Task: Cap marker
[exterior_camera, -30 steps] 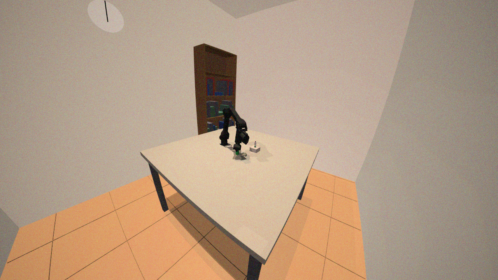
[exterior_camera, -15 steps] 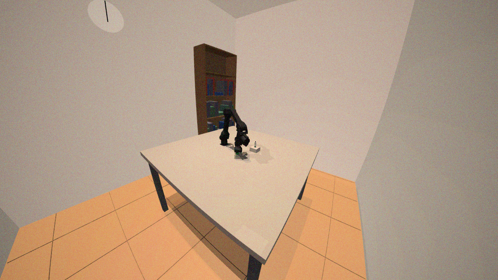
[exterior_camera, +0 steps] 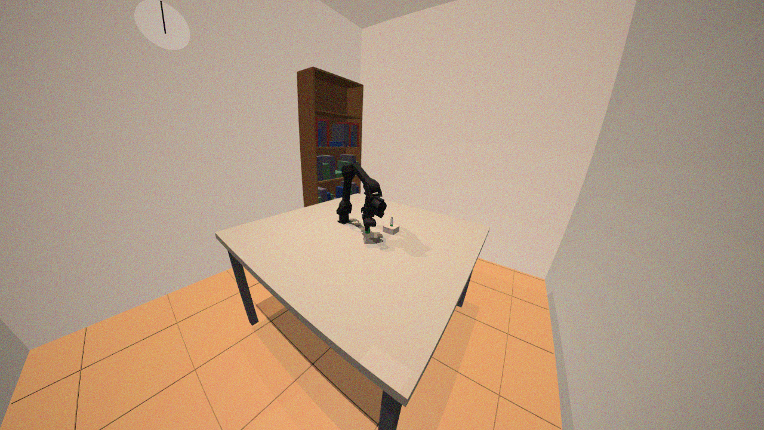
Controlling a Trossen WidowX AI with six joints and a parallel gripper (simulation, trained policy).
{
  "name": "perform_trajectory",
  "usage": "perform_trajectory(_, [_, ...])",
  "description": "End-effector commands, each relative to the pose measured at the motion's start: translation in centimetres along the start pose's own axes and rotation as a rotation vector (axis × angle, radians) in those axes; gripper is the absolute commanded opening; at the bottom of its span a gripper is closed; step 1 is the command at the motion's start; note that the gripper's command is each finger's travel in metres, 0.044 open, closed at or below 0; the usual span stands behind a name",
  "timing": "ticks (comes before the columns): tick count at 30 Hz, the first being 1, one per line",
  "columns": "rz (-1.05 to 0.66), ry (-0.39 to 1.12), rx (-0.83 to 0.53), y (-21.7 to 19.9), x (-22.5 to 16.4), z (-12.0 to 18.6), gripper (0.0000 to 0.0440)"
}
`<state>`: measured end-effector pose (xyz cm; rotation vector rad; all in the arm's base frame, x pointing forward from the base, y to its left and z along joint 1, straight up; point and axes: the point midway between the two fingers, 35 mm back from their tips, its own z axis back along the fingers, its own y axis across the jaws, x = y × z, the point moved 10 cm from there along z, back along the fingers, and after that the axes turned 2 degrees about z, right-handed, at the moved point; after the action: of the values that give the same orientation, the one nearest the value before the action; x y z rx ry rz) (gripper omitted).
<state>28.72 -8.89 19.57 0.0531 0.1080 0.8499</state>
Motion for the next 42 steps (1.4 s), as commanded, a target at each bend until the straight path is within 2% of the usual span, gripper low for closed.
perform_trajectory(1, [0.029,-0.014,-0.048,0.2,0.4,1.8,0.0074])
perform_trajectory(20, [0.114,-0.066,-0.095,3.2,6.2,5.8,0.0051])
perform_trajectory(42, [0.207,-0.076,-0.092,8.0,13.8,7.9,0.0014])
